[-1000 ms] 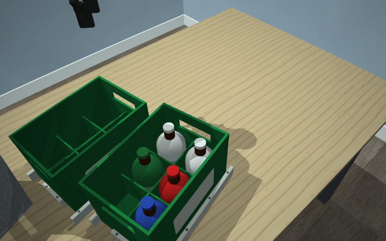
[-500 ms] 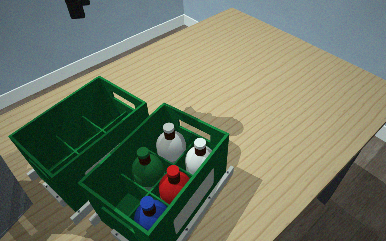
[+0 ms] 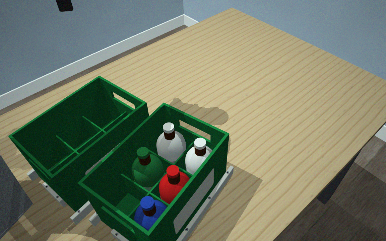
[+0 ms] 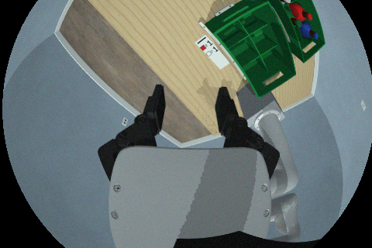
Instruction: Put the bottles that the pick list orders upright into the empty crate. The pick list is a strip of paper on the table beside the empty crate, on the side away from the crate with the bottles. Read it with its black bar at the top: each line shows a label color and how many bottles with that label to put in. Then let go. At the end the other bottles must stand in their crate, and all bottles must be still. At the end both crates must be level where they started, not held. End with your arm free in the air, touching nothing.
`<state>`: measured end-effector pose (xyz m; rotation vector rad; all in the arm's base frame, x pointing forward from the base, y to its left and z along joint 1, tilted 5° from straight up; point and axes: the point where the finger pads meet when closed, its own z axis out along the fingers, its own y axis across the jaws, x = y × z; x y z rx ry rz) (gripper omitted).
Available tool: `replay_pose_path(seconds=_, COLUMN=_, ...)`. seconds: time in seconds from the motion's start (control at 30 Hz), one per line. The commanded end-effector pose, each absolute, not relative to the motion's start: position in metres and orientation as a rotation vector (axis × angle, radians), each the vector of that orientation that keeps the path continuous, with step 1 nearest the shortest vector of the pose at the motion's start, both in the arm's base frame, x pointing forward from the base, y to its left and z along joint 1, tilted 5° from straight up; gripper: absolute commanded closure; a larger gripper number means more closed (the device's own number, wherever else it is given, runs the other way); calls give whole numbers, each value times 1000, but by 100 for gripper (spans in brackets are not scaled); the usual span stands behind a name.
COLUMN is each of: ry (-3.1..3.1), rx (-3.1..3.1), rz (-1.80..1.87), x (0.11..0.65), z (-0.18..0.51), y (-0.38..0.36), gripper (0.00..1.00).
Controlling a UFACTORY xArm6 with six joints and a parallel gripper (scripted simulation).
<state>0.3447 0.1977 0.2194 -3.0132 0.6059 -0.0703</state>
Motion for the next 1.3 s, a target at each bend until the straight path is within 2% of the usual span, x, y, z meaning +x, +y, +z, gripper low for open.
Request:
replay_pose_path(seconds=0.0, ry=602, rx=-3013, rz=-76, x=338, z=221, y=218, gripper=35)
replay_pose_path(seconds=0.8, ry=551, rx=-3027, rz=-89, x=291, z=223, y=298, gripper=35)
replay_pose_path(seconds=1.27, ry=516, rx=-3031, rz=-101, x=246, z=223, y=348, gripper=35)
